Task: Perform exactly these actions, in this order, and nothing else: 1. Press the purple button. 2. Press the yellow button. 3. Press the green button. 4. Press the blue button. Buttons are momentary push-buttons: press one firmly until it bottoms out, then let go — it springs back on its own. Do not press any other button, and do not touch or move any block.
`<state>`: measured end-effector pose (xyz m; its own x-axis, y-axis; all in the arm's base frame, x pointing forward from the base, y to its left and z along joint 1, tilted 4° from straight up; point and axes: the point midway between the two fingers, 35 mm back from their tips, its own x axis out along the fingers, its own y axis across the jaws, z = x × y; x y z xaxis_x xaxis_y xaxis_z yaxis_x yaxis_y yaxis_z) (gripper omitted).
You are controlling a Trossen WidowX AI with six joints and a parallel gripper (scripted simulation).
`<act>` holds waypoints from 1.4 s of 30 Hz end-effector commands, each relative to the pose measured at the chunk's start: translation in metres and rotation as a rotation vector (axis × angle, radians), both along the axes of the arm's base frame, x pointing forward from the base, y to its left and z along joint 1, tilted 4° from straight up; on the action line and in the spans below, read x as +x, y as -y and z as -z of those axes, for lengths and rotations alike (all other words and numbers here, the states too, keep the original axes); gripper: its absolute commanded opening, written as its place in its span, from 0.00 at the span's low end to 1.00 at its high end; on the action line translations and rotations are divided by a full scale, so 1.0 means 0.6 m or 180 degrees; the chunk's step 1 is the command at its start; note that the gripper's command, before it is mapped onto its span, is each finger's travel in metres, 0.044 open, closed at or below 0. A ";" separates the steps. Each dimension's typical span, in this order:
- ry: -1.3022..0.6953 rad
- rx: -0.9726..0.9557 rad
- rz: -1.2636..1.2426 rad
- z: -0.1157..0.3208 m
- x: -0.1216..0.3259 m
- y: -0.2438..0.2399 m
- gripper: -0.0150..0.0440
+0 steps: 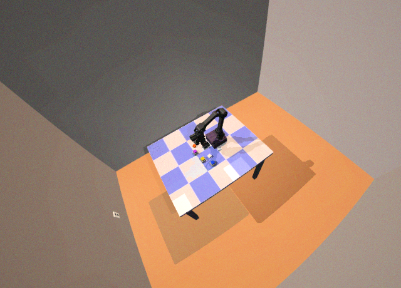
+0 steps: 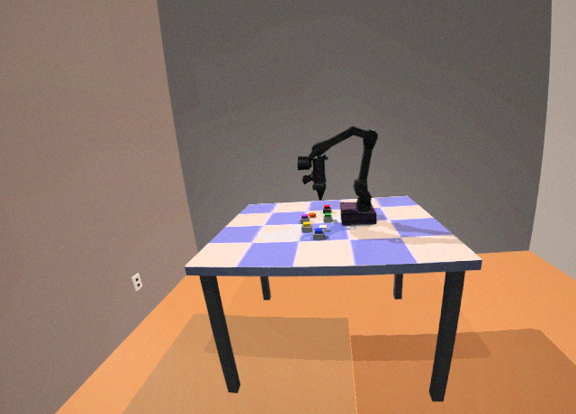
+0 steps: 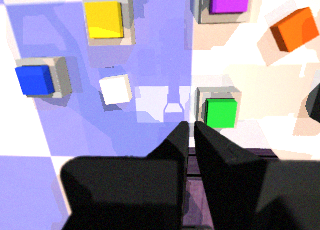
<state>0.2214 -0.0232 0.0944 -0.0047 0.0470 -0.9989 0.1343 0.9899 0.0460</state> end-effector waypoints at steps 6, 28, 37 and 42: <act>0.0005 0.0047 -0.0009 -0.010 0.062 -0.168 0.29; -0.0053 0.0082 0.0013 0.097 0.056 -0.295 0.29; -0.0053 0.0082 0.0013 0.122 0.056 -0.297 0.29; -0.0054 0.0082 0.0013 0.135 0.055 -0.298 0.29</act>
<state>0.2564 0.1556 0.0196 -0.0124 0.0737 -0.9972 0.1346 0.9883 0.0713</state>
